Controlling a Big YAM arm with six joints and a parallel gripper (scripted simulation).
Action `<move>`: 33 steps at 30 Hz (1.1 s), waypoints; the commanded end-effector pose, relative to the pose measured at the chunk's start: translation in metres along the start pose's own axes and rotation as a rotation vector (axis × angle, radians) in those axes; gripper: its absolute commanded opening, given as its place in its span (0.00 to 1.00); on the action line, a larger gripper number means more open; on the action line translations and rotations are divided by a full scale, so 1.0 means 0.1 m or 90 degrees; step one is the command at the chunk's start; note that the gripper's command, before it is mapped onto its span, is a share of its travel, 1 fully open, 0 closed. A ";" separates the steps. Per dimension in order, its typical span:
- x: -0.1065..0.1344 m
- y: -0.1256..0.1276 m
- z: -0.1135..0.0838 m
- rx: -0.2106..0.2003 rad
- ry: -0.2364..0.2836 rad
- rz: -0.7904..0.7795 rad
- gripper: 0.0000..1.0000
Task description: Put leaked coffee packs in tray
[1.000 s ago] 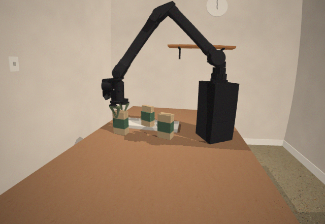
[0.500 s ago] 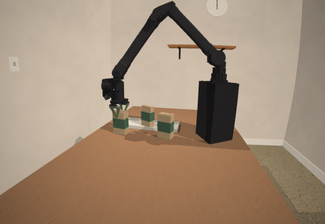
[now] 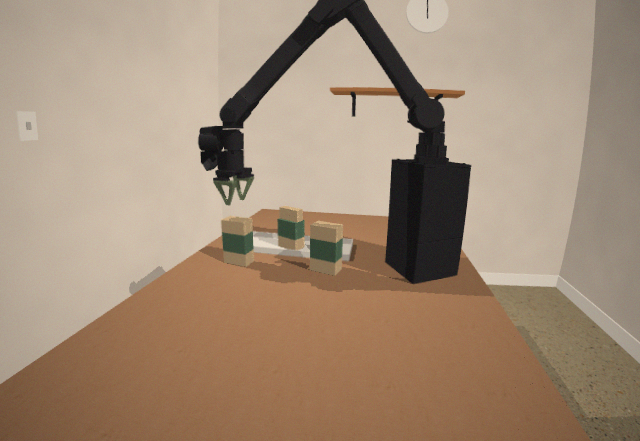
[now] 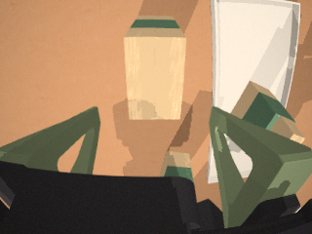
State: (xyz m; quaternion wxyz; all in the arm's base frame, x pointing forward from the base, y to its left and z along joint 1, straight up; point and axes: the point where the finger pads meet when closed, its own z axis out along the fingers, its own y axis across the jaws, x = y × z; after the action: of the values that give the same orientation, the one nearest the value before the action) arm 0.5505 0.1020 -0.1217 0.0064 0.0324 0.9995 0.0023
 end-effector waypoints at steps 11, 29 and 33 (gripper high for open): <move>-0.07 0.06 0.00 -0.001 -0.003 0.006 0.78; -0.06 0.05 0.00 -0.001 -0.002 0.006 0.78; -0.06 0.05 0.00 -0.001 -0.002 0.006 0.78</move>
State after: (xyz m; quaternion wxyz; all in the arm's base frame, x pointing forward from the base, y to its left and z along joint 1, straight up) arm 0.5491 0.1017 -0.1173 0.0052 0.0324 0.9995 0.0020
